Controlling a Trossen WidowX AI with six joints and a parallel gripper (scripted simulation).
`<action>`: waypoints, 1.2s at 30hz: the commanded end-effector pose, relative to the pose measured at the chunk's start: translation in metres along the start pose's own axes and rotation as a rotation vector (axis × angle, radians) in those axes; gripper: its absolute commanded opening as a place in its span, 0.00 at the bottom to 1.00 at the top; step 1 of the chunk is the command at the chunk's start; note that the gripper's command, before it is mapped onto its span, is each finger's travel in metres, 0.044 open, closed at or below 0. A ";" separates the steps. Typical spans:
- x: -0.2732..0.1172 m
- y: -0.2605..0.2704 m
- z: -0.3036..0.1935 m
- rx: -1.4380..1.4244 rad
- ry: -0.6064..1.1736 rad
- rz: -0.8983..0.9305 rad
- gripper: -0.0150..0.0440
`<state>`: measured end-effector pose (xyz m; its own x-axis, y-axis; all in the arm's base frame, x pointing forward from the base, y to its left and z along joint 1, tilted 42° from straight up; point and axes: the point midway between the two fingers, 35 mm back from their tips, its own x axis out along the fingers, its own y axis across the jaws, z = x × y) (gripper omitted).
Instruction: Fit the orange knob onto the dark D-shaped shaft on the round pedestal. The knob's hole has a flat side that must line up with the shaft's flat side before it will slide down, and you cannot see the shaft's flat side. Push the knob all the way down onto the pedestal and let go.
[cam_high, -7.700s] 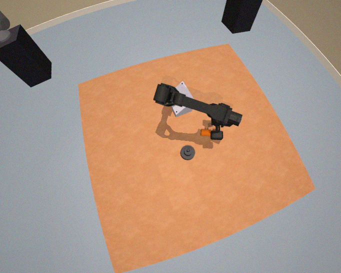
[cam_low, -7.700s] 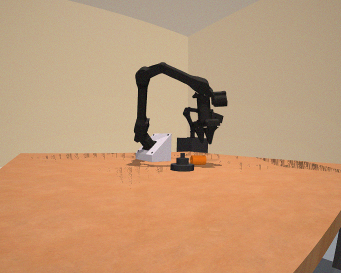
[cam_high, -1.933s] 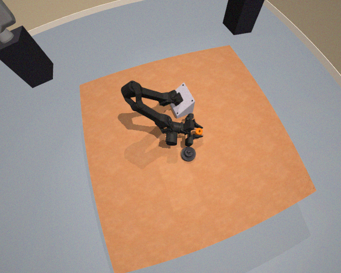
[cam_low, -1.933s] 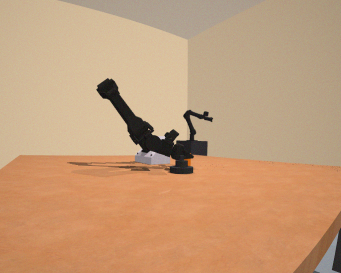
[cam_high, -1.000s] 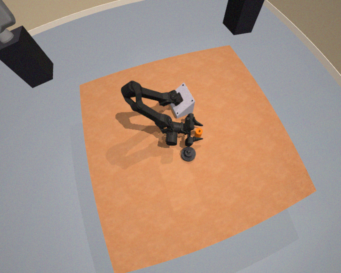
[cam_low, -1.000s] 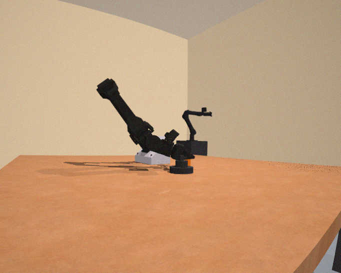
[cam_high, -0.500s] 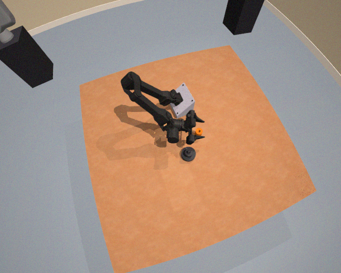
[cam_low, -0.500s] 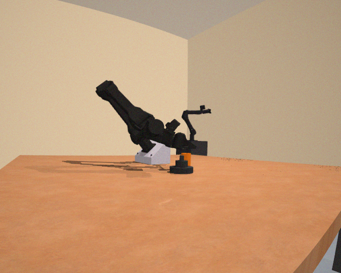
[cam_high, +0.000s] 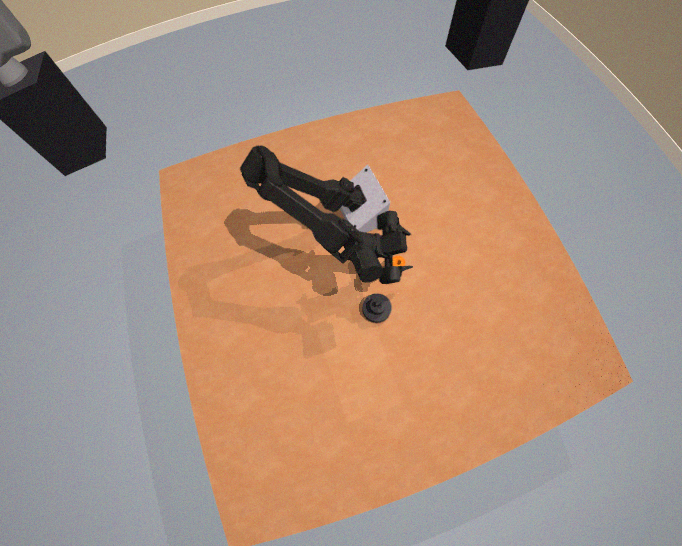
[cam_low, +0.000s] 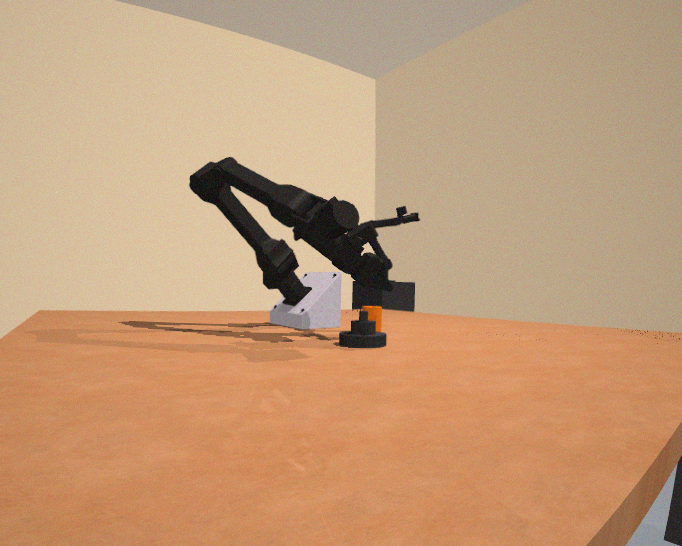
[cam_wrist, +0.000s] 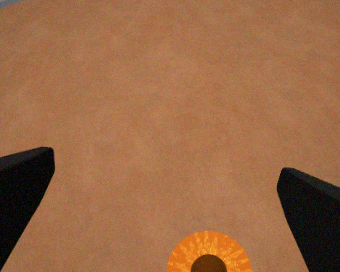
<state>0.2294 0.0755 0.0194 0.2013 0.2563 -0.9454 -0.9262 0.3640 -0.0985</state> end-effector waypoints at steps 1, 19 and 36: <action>0.002 0.006 0.000 0.081 0.393 0.047 1.00; -0.021 -0.001 0.030 -0.029 0.963 -0.240 1.00; -0.020 -0.002 0.029 0.660 0.824 -0.589 1.00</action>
<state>0.2357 0.0960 0.0480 0.0476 -0.6595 -0.7502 -0.7183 0.4993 -0.4845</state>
